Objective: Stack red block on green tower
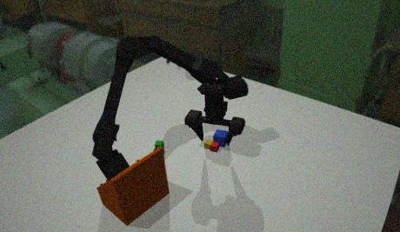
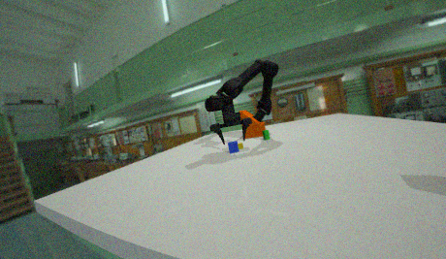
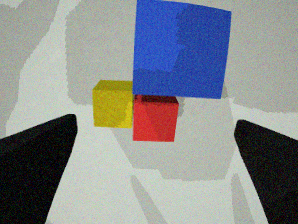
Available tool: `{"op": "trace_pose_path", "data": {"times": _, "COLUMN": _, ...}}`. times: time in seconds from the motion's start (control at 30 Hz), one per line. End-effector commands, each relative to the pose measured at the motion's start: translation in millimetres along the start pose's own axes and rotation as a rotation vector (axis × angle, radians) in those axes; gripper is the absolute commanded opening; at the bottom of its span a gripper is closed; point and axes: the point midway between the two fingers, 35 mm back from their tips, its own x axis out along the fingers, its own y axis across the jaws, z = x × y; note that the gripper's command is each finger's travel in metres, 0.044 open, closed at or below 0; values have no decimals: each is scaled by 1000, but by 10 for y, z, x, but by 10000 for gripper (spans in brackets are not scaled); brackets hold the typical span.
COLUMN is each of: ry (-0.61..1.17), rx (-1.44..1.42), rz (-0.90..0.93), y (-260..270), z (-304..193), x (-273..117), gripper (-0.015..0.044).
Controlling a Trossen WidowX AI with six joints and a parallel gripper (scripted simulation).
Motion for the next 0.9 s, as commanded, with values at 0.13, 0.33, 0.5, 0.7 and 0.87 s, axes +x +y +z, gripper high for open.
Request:
{"op": "trace_pose_path", "data": {"times": 0.13, "ry": 0, "rx": 10, "rz": 7, "y": 14, "z": -13, "x": 140, "gripper": 440}}
{"op": "trace_pose_path", "data": {"times": 0.33, "ry": 0, "rx": 10, "rz": 7, "y": 20, "z": -15, "x": 227, "gripper": 440}}
{"op": "trace_pose_path", "data": {"times": 0.5, "ry": 0, "rx": 10, "rz": 7, "y": 20, "z": -15, "x": 229, "gripper": 440}}
{"op": "trace_pose_path", "data": {"times": 0.7, "ry": 0, "rx": 10, "rz": 7, "y": 20, "z": -15, "x": 229, "gripper": 440}}
{"op": "trace_pose_path", "data": {"times": 0.87, "ry": 0, "rx": 10, "rz": 7, "y": 20, "z": -15, "x": 226, "gripper": 387}}
